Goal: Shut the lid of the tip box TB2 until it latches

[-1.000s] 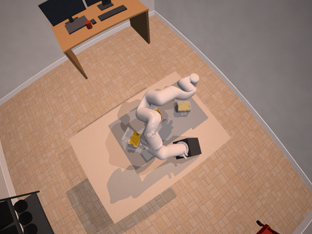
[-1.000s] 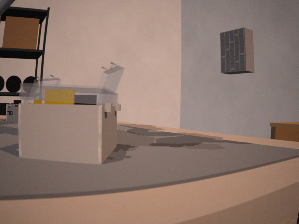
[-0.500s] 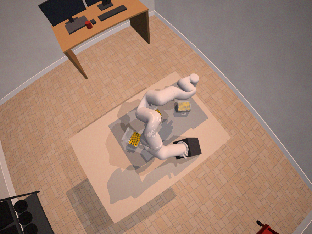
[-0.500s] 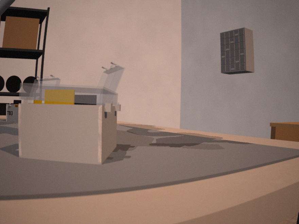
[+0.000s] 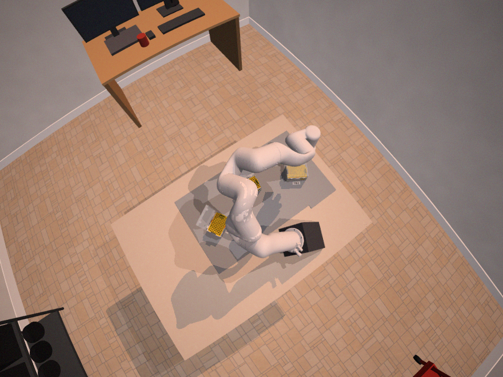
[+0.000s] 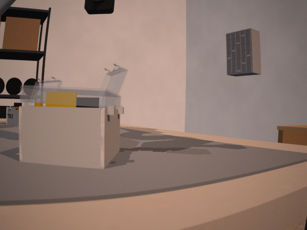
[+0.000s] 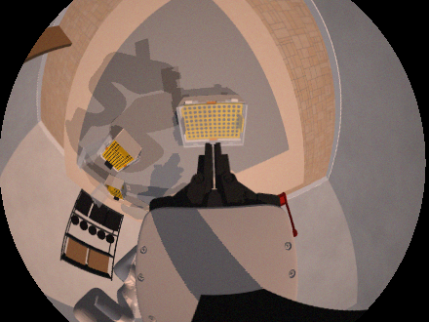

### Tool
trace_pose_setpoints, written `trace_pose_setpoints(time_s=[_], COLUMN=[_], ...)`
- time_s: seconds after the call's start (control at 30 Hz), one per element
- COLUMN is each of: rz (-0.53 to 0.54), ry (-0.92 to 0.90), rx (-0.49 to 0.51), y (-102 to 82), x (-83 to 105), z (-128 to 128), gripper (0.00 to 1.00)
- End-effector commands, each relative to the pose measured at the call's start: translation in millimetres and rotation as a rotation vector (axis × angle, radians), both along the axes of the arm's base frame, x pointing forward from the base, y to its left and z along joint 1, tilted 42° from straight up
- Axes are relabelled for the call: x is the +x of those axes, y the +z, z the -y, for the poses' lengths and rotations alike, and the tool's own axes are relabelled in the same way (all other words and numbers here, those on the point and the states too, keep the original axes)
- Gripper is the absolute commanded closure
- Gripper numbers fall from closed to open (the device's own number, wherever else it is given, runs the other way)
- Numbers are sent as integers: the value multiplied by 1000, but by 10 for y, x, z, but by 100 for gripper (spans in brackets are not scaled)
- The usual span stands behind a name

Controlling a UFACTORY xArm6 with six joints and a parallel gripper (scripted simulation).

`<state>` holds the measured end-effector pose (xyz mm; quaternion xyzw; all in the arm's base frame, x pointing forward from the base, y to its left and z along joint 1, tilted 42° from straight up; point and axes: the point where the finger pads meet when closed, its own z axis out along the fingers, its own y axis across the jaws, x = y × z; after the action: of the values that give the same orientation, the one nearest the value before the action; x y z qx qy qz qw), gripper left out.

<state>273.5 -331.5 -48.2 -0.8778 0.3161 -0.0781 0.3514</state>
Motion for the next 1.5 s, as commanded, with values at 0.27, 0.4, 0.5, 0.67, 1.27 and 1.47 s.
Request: trace_pose_setpoints(time_s=[0.27, 0.4, 0.5, 0.67, 1.27, 1.47], rz=[2, 2, 2, 2, 2, 2], ry=[-2, -2, -2, -2, -2, -2], rx=[-5, -5, -4, -4, -4, -4], y=[-123, -174, -213, -276, -346, -370], x=[-77, -108, -131, -169, -210, -198], z=[-212, -301, -368, -479, -599, -618], gripper=[100, 100, 100, 100, 100, 100])
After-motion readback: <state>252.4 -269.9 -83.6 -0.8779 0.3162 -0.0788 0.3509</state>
